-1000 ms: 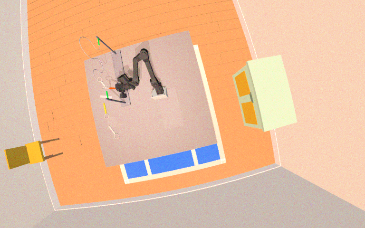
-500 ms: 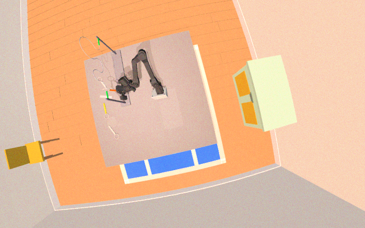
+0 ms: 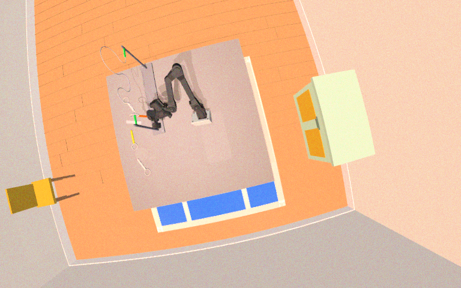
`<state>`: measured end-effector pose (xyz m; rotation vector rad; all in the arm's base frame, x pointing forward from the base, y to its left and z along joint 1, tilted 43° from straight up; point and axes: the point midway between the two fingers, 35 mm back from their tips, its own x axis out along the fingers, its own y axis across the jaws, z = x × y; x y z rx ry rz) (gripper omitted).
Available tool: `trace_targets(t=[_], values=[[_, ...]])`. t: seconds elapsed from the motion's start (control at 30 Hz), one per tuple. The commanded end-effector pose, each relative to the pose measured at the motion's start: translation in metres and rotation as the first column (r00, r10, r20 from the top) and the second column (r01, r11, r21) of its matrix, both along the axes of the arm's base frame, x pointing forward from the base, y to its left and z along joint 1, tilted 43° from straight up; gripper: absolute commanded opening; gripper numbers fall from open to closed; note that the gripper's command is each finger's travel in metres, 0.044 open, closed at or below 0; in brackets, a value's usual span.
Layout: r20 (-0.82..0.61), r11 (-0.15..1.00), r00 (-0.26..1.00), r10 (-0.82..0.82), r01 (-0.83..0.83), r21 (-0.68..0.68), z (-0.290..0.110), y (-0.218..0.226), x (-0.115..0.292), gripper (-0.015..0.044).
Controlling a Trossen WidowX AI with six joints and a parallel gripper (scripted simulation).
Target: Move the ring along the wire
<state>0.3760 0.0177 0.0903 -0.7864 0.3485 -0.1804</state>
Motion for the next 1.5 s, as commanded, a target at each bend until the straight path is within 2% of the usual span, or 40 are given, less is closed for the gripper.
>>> trace_targets(t=[0.0, 0.4, 1.47], values=[[0.002, 1.000, 1.000, -0.004, 0.004, 0.003, -0.003, 0.003, -0.001, -0.0150], [0.002, 1.000, 1.000, -0.004, 0.004, 0.003, -0.011, 0.011, -0.002, -0.0150], [0.002, 1.000, 1.000, -0.003, 0.003, 0.002, -0.025, -0.002, -0.001, -0.0150]])
